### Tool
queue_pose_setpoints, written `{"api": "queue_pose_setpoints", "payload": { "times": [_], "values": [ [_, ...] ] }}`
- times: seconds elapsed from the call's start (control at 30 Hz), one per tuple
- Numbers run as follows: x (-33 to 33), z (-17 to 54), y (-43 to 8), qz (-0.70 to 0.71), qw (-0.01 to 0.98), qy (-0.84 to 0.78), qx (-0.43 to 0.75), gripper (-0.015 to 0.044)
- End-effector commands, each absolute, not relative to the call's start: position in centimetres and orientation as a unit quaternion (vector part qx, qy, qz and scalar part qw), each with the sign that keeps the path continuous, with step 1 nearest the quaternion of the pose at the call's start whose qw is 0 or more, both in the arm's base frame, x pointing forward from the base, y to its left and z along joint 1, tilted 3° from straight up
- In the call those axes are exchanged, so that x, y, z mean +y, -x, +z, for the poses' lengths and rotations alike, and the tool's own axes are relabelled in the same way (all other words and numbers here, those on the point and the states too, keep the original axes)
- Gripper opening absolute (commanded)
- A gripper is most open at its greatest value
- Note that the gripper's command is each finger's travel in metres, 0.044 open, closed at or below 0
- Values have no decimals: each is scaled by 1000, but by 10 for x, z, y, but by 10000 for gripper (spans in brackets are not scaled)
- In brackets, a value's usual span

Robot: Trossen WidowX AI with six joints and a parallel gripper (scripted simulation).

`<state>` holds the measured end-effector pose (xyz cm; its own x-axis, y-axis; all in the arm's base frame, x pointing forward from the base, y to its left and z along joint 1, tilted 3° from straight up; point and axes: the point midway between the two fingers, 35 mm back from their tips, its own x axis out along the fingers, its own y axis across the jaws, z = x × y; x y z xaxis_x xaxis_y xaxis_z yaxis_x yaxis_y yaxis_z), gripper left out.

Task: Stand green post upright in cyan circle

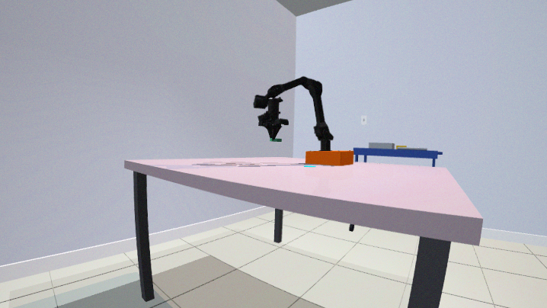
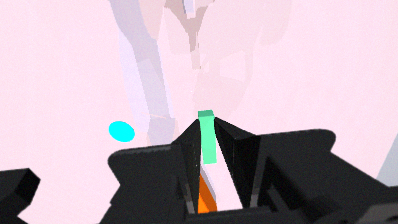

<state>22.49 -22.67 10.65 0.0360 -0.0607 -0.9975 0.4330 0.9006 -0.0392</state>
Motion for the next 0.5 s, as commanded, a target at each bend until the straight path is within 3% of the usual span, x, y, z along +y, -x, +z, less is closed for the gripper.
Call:
{"api": "queue_pose_setpoints", "payload": {
  "times": [0.0,0.47],
  "values": [
    [-214,108,-231,-153,709,-116,679,23],
    [-172,110,-248,-86,717,-50,690,23]
  ]
}}
